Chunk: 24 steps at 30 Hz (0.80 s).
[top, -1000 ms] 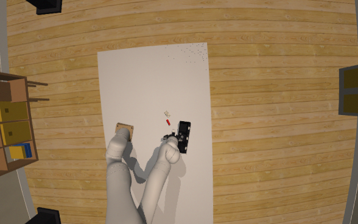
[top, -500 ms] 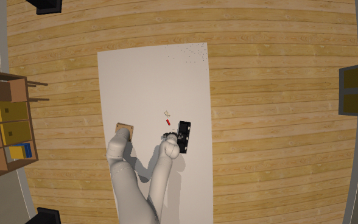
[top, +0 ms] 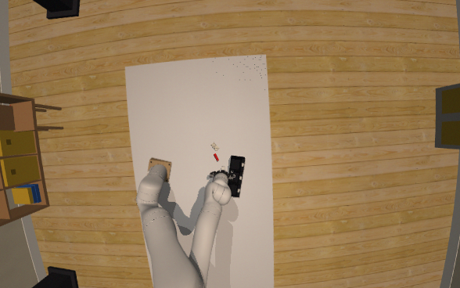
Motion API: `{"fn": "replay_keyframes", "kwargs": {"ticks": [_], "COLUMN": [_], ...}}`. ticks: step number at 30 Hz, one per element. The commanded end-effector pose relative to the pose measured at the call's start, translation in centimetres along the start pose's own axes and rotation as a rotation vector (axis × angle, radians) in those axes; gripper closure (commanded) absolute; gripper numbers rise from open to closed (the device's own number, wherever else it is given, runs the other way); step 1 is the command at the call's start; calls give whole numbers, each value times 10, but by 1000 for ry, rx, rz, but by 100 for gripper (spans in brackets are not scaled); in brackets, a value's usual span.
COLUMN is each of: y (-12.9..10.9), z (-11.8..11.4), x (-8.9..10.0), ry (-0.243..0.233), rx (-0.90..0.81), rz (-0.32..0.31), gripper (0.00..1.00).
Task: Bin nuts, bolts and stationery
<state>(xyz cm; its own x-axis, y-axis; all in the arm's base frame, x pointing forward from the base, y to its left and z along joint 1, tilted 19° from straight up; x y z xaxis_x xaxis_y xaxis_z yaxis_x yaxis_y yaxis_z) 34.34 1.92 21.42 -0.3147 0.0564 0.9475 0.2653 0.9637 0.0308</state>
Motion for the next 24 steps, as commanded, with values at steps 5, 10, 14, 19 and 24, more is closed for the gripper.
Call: {"fn": "replay_keyframes", "kwargs": {"ticks": [5,10,14,19,24], "y": [2,2,0,0,0], "z": [-3,-2,0,0,-1], "x": [-7,-11,-13,-12,-12], "ry": [-3,-1,1,-1,-2], "rx": [-1,0,1,0,2], "rz": [-7,-6,-2,-2,-2], "gripper": [62,62,62,62,81]}}
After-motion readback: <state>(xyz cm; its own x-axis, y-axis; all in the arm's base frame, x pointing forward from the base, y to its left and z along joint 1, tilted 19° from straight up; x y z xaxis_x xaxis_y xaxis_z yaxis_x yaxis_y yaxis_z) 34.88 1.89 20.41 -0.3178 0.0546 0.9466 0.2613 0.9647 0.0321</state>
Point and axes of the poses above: the point where the finger pads meet when closed, its own x axis back along the fingers, its own z axis across the jaws, y = z × x, the point moved 10 cm from there along x, back along the fingers, and after that the axes turned 11 degrees about -x, right-handed, at the moved point
